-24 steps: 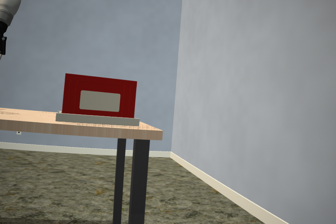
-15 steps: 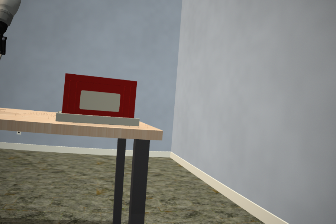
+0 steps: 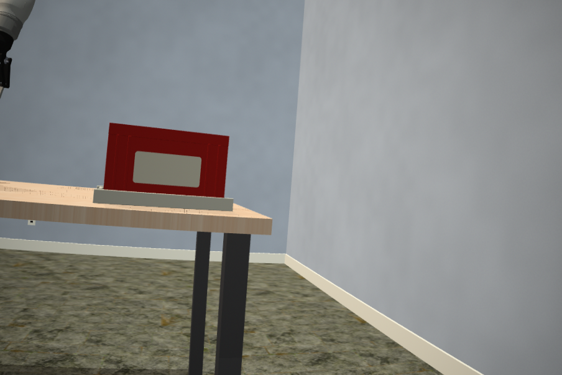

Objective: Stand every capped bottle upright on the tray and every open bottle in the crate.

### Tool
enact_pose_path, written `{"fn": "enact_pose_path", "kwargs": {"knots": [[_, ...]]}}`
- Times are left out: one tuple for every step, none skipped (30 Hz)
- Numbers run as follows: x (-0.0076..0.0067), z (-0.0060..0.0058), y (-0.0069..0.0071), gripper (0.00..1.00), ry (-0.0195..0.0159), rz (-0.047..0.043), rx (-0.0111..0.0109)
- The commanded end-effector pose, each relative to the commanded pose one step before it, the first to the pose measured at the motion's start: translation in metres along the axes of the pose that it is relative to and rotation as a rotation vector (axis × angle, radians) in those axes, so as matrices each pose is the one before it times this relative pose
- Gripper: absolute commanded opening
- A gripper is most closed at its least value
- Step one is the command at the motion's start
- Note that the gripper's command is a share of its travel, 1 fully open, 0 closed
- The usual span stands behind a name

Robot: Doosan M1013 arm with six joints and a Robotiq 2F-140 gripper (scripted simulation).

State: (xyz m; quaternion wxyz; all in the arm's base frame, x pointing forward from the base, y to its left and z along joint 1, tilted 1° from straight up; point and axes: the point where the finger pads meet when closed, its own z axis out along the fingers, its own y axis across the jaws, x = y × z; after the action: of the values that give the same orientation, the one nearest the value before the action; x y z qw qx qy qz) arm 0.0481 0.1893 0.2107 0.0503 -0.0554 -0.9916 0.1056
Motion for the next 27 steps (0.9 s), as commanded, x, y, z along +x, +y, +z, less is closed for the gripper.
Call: {"fn": "enact_pose_path", "kwargs": {"knots": [[0.00085, -0.01012, -0.00234, 1.0, 0.00022, -0.00006, 0.00008], [0.00023, -0.00277, -0.00062, 1.0, 0.0, 0.0, 0.0], [0.00023, -0.00277, -0.00062, 1.0, 0.0, 0.0, 0.0], [0.00023, -0.00277, -0.00062, 1.0, 0.0, 0.0, 0.0], [0.00023, -0.00277, -0.00062, 1.0, 0.0, 0.0, 0.0], [0.00023, -0.00277, -0.00062, 1.0, 0.0, 0.0, 0.0], [0.00023, -0.00277, -0.00062, 1.0, 0.0, 0.0, 0.0], [0.00023, -0.00277, -0.00062, 1.0, 0.0, 0.0, 0.0], [0.0, 0.0, 0.0, 1.0, 0.0, 0.0, 0.0], [0.0, 0.0, 0.0, 1.0, 0.0, 0.0, 0.0], [-0.00279, 0.00478, -0.00015, 1.0, 0.00063, 0.0125, -0.00266], [-0.00258, 0.00195, -0.00081, 1.0, 0.0006, 0.01251, -0.00265], [-0.00259, 0.00195, -0.00078, 1.0, 0.0006, 0.01251, -0.00265], [-0.0026, 0.00194, -0.00075, 1.0, 0.0006, 0.01251, -0.00265], [-0.00261, 0.00194, -0.00073, 1.0, 0.0006, 0.01251, -0.00265], [-0.00262, 0.00194, -0.0007, 1.0, 0.0006, 0.01251, -0.00265], [-0.00263, 0.00193, -0.00067, 1.0, 0.0006, 0.01251, -0.00265], [-0.00264, 0.00193, -0.00064, 1.0, 0.0006, 0.01251, -0.00265], [-0.00265, 0.00193, -0.00062, 1.0, 0.0006, 0.01251, -0.00265], [-0.00266, 0.00192, -0.00059, 1.0, 0.0006, 0.01251, -0.00265], [-0.00267, 0.00192, -0.00056, 1.0, 0.0006, 0.01251, -0.00265], [-0.00267, 0.00192, -0.00053, 1.0, 0.0006, 0.01251, -0.00265], [-0.00268, 0.00192, -0.0005, 1.0, 0.0006, 0.01251, -0.00265], [-0.00269, 0.00191, -0.00047, 1.0, 0.0006, 0.01251, -0.00265], [-0.0027, 0.00191, -0.00045, 1.0, 0.0006, 0.01251, -0.00265], [0.0, 0.0, 0.0, 1.0, 0.0, 0.0, 0.0], [0.0, 0.0, 0.0, 1.0, 0.0, 0.0, 0.0]]}}
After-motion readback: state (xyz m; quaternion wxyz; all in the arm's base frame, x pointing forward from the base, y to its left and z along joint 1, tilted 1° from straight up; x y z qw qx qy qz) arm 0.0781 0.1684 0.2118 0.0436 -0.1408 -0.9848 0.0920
